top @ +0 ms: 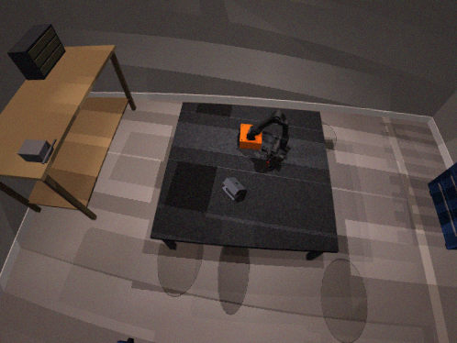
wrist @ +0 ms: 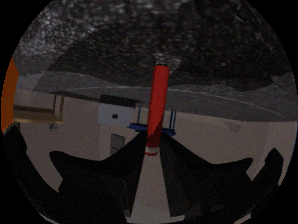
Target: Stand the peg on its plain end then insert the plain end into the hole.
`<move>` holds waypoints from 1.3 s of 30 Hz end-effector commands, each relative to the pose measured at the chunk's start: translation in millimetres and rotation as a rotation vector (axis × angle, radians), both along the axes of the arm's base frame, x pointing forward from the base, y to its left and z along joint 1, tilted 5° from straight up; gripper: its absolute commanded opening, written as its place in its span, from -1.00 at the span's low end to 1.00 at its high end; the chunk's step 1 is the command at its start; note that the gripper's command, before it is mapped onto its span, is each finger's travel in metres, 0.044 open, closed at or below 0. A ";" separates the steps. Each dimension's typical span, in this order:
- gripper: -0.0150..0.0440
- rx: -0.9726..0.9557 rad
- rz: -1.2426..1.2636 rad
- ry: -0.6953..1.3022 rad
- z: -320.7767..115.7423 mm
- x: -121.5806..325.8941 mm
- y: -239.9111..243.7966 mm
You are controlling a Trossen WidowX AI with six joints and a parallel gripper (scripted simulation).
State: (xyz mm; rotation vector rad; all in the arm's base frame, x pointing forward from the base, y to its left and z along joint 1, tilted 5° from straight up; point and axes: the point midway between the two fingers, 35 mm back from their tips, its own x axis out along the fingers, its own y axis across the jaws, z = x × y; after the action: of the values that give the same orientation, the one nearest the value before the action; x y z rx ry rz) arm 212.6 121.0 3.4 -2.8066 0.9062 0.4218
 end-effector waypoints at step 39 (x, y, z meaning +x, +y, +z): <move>-0.33 -0.042 0.025 0.006 -1.9 -9.1 1.0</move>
State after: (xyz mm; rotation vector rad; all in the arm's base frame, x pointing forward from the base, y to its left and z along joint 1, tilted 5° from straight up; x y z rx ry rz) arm 204.3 121.8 2.0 -2.8604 0.8921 0.4202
